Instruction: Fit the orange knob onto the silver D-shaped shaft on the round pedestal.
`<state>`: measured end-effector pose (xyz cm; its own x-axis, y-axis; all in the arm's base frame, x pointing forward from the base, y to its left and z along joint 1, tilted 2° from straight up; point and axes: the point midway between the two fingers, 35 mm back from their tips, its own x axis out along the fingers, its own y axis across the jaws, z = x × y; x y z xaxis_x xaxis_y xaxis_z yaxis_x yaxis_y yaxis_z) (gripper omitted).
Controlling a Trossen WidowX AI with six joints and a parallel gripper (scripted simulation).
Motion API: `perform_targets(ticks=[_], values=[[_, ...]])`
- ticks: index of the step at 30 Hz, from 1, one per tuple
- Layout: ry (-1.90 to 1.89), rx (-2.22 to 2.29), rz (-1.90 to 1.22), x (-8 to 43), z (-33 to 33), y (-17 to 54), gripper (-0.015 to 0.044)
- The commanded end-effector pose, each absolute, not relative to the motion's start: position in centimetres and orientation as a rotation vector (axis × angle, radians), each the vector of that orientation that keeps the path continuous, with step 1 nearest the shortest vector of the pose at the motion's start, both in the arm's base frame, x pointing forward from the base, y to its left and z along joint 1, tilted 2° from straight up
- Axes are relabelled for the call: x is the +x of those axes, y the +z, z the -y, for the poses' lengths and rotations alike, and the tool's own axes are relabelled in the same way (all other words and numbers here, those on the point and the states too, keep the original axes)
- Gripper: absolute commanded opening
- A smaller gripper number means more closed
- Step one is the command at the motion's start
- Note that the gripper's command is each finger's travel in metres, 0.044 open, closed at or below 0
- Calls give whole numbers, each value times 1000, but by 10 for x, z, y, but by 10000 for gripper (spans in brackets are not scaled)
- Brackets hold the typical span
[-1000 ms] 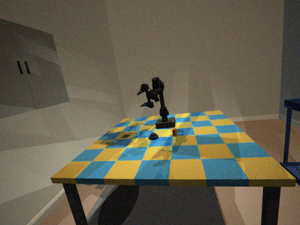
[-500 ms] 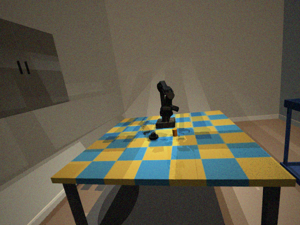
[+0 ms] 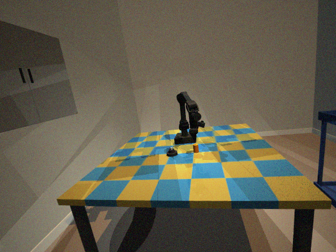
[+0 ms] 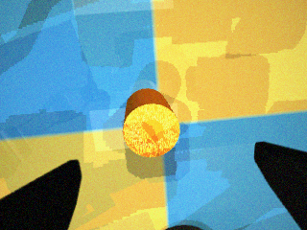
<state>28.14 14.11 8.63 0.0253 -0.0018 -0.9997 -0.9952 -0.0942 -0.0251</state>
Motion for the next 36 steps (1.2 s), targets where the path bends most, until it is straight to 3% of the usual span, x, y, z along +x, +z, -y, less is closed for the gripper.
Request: perform_targets(ticks=[1, 36], values=[[1267, -1282, -1164, 278, -140, 71, 440], [1267, -1282, -1164, 280, -139, 11, 440]])
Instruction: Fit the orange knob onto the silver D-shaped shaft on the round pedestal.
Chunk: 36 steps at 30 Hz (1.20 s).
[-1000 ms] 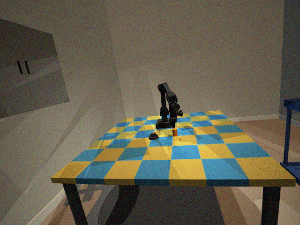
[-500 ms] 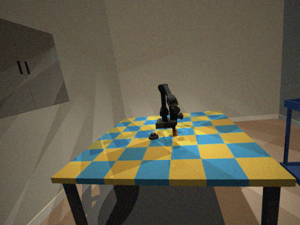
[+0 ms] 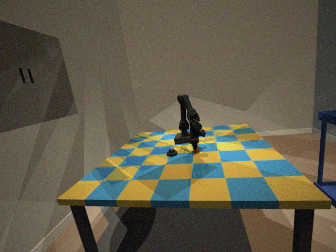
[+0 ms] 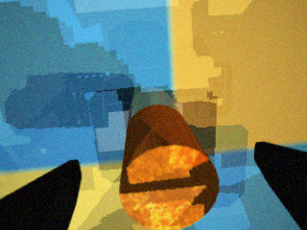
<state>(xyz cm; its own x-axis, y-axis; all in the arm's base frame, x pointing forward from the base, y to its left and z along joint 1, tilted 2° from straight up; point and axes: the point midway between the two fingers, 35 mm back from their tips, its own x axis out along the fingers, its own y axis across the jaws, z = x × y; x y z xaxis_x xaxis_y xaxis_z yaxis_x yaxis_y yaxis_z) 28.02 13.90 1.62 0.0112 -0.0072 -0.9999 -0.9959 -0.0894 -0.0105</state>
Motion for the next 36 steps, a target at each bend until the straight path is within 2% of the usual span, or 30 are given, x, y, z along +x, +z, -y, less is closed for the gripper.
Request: perform_targets(ticks=[1, 16, 26, 31, 36], values=[[1267, -1282, -1164, 279, -139, 10, 440], [1268, -1282, -1164, 278, -138, -11, 440], [1268, -1282, -1164, 278, -138, -11, 177], [1268, -1282, -1164, 278, -138, -11, 144], [1217, -1254, -1135, 287, -143, 2, 13]])
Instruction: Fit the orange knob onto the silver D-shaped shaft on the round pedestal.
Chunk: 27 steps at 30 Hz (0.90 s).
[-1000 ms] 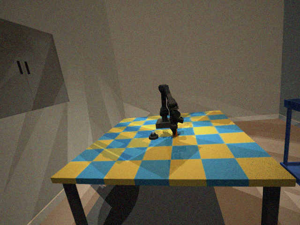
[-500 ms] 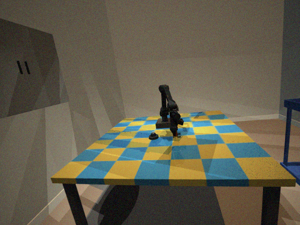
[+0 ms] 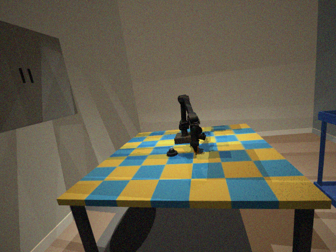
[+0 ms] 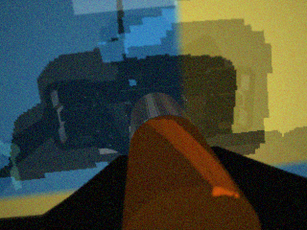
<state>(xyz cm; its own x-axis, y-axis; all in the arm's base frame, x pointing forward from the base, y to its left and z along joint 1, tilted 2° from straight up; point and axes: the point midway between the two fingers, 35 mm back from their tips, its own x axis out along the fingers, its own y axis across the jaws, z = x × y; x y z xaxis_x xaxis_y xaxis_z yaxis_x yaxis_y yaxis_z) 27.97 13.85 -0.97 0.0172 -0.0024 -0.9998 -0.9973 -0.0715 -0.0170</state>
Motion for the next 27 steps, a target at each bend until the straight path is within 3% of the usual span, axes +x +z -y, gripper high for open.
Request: perform_targets(ticks=[1, 20, 27], values=[[1219, -1255, -1136, 288, -144, 8, 0], [1266, -1282, -1163, 278, -139, 125, 0], [1258, -1287, -1157, 277, -138, 129, 0]])
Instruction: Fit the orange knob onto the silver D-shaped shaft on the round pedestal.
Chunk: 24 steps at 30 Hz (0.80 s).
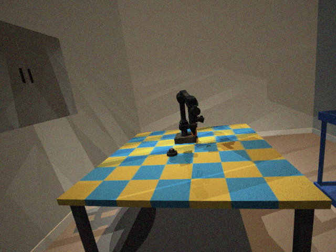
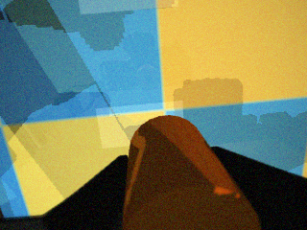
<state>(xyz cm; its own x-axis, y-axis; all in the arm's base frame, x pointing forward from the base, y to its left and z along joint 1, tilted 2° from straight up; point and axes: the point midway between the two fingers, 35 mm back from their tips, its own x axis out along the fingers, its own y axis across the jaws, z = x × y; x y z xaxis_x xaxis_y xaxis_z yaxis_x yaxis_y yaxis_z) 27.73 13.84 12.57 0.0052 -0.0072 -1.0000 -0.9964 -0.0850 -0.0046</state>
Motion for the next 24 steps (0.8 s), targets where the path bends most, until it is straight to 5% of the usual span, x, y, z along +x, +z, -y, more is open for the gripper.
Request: perform_targets(ticks=[1, 24], values=[[1251, -1291, -1150, 276, -138, 129, 0], [948, -1443, -838, 259, -134, 166, 0]])
